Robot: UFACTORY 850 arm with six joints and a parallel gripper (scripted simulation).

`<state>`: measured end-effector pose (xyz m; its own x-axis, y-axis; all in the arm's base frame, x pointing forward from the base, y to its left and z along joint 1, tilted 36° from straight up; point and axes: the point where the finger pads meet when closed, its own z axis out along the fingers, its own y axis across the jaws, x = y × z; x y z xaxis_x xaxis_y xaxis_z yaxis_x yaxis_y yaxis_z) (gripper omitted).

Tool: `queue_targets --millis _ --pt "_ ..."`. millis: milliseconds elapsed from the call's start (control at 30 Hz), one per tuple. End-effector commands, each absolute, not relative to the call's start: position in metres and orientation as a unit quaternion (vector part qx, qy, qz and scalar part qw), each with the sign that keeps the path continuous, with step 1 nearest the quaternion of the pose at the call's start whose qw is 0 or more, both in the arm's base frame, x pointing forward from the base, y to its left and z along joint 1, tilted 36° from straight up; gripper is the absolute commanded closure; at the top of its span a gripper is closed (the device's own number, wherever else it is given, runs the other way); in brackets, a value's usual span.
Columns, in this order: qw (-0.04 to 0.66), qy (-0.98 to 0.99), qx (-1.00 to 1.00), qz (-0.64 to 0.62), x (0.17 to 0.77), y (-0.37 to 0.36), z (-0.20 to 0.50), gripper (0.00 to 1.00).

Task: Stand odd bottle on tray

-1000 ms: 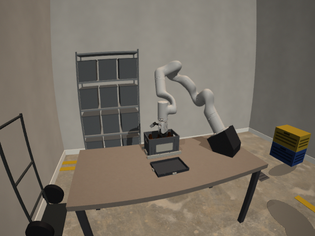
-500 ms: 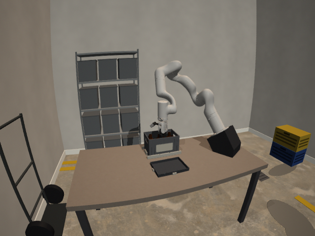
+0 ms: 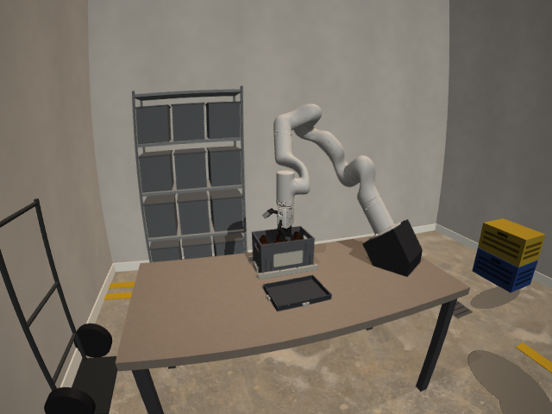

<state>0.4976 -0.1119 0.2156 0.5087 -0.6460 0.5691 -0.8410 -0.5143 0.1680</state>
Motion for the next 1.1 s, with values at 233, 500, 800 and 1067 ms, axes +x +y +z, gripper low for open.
queue_targets --millis 233,500,800,1067 --pt "0.217 -0.442 0.841 0.224 0.491 -0.092 0.245 0.35" --pt "0.217 -0.442 0.841 0.224 0.489 -0.084 0.256 0.35" --pt "0.217 -0.442 0.841 0.224 0.488 -0.08 0.261 0.35" --pt "0.217 -0.442 0.841 0.224 0.488 -0.08 0.261 1.0"
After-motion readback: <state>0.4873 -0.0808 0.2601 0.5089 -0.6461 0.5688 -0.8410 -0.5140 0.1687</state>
